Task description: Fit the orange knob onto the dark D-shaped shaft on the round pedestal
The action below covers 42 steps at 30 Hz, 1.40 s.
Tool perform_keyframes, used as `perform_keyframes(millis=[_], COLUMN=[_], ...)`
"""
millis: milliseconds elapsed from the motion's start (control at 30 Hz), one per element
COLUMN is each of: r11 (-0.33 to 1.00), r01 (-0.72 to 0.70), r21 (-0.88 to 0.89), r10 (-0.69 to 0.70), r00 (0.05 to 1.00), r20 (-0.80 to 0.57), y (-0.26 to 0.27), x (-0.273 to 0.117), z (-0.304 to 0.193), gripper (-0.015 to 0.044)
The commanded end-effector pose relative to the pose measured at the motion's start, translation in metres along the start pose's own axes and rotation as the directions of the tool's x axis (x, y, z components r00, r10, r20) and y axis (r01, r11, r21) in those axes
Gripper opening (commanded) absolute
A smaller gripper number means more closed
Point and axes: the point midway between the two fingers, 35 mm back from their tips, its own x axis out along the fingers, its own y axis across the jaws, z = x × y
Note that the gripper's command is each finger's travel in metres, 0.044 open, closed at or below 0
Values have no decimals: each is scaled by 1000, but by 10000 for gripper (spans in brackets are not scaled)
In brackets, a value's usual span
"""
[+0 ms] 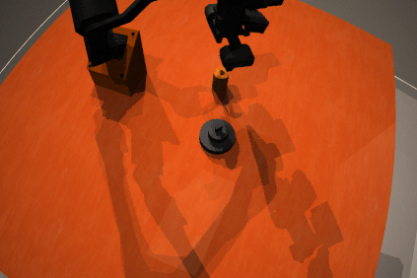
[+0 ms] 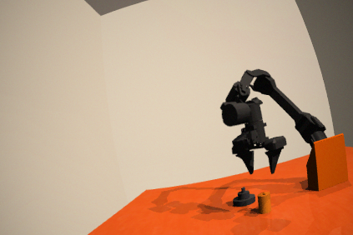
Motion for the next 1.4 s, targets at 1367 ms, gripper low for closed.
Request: perform_keyframes(millis=[1367], r11=[879], r01=[6], r21=[477], r10=[-7], r00=[1000], r20=[0], y=[-1], x=[79], z=[2], gripper=[440])
